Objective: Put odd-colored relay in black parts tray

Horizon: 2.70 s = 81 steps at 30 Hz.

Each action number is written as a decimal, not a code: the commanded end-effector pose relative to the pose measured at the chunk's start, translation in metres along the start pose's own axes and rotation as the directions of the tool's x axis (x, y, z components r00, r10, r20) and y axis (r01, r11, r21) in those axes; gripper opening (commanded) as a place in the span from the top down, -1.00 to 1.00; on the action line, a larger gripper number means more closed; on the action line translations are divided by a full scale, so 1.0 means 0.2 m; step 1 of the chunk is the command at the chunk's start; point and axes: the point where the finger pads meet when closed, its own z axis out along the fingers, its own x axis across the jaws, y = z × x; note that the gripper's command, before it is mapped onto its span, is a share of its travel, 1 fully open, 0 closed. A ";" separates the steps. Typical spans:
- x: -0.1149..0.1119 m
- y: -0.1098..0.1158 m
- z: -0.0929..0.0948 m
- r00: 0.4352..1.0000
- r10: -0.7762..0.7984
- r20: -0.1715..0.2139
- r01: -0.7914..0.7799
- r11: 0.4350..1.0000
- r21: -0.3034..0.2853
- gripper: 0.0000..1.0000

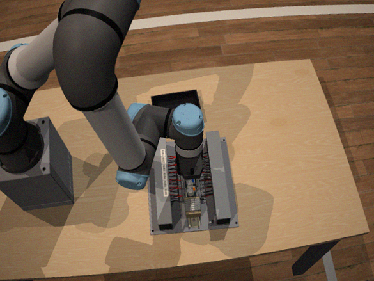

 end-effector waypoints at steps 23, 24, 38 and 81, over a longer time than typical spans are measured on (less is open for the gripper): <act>0.00 -0.01 0.00 0.999 0.001 0.038 -0.001 1.000 0.000 1.00; 0.00 -0.01 0.00 0.999 0.001 0.043 -0.001 1.000 0.000 1.00; 0.00 -0.01 0.00 0.999 0.001 0.046 -0.001 1.000 0.000 1.00; -0.01 -0.01 -0.01 1.000 0.001 -0.030 -0.001 1.000 0.001 1.00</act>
